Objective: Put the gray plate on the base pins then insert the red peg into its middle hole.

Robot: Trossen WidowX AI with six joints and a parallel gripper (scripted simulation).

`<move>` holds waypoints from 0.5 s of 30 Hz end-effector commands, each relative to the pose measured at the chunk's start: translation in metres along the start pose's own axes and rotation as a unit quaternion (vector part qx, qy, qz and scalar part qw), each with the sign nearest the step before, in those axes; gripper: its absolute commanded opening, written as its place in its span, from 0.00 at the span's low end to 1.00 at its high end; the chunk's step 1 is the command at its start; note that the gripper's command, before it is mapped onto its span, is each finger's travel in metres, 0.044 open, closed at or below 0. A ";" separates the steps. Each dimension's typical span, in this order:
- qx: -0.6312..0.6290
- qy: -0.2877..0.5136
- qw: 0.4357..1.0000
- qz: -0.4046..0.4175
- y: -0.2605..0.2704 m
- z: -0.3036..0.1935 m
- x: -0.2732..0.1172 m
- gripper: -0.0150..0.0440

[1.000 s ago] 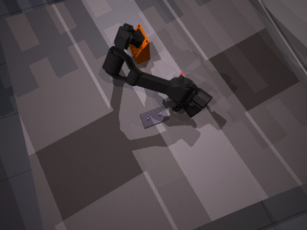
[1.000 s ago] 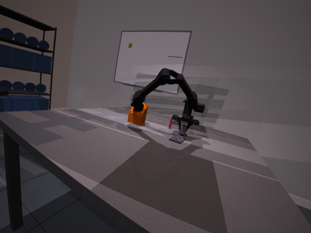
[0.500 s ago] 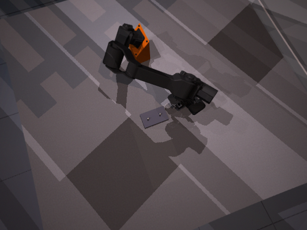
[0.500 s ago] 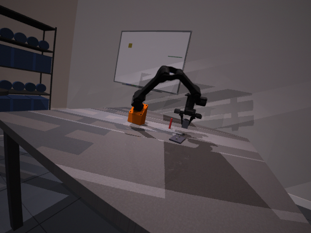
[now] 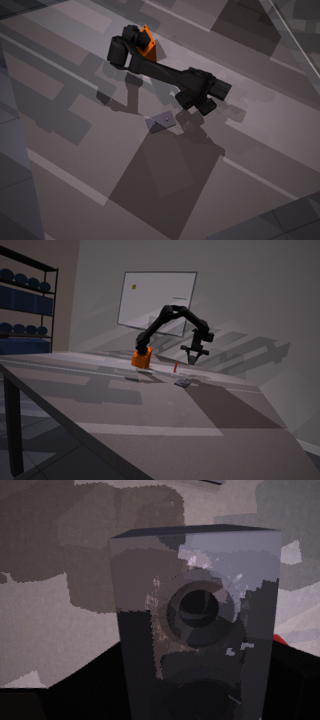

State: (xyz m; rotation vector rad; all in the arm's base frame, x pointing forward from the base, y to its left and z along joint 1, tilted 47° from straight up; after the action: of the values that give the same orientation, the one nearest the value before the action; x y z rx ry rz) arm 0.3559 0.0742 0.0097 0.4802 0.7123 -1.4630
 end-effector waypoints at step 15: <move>0.016 0.004 1.000 0.000 -0.003 0.017 -0.022 0.25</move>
State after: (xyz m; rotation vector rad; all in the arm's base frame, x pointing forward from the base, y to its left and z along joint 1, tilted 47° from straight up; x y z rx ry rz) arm 0.3550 0.0874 0.0341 0.5019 0.7015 -1.4664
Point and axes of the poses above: the point midway between the two fingers, 35 mm back from their tips, its own x axis out along the fingers, its own y axis across the jaws, z = x × y, the point moved 4 cm from there along -x, back along the fingers, and after that the axes turned 1 degree about -x, right-handed, at the moved point
